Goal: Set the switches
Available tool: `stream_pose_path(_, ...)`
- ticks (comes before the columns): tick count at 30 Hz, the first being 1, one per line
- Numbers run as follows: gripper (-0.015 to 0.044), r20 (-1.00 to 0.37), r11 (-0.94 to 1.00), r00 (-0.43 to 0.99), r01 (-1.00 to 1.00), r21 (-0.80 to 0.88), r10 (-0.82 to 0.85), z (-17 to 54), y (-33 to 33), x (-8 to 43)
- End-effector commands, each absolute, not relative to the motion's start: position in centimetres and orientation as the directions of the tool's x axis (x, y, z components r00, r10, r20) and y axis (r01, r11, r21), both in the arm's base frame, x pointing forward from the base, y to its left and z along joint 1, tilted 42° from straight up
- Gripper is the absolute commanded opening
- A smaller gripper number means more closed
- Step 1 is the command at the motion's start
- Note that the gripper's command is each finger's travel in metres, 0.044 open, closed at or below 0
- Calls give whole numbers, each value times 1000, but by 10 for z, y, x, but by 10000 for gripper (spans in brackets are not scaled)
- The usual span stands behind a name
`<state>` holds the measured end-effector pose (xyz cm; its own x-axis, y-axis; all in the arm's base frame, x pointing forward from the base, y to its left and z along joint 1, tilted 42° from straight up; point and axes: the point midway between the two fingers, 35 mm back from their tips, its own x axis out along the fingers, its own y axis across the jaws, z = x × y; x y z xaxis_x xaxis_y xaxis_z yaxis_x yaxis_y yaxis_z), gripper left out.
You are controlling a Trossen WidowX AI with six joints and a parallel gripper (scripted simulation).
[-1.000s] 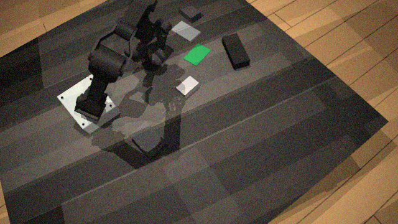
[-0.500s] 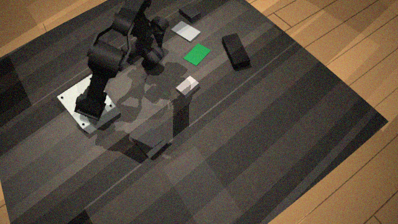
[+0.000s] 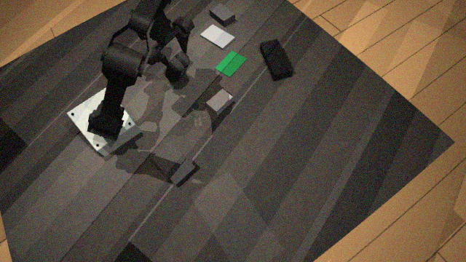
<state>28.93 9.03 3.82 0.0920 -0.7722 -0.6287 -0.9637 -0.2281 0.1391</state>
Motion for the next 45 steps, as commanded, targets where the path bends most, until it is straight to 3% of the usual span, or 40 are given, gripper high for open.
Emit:
stream_pose_path(1, 336, -625, -228, 94, -964, 138, -775, 35, 95, 288)
stream_pose_path(45, 336, -585, -229, 107, -964, 137, -804, 16, 126, 278)
